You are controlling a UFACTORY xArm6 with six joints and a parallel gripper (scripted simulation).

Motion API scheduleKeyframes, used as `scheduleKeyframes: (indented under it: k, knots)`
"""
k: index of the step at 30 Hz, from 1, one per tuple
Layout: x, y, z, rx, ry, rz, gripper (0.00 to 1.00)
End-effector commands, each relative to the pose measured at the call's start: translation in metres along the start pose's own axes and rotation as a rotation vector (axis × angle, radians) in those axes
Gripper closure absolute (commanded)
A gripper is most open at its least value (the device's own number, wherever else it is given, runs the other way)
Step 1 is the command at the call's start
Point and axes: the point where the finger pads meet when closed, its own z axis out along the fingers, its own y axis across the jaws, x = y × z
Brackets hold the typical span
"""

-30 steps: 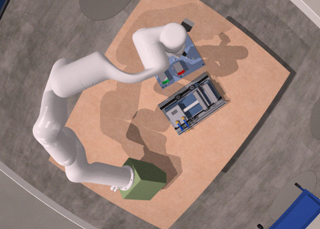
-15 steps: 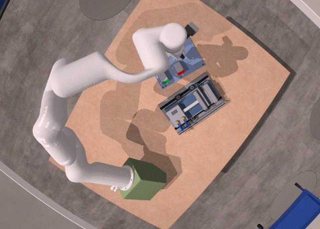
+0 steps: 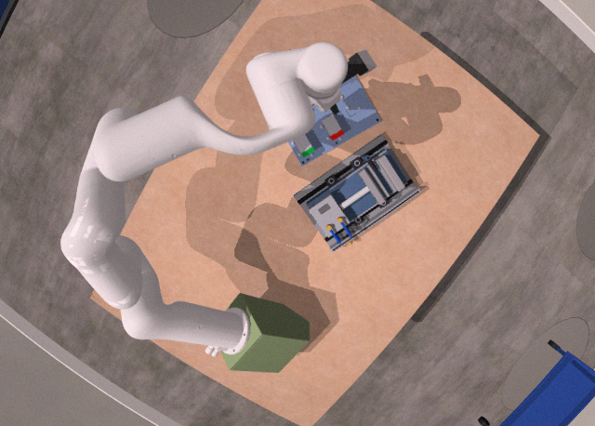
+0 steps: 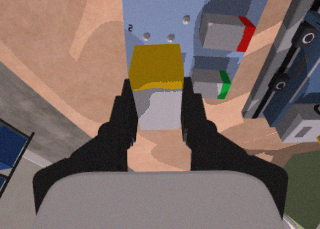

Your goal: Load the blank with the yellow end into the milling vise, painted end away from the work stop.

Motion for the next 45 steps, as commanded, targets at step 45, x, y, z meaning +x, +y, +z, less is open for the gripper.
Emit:
scheduleKeyframes:
  k: [45]
  knots:
    - [0.0009, -0.0007, -0.002, 0.0, 0.003, 0.54, 1.0]
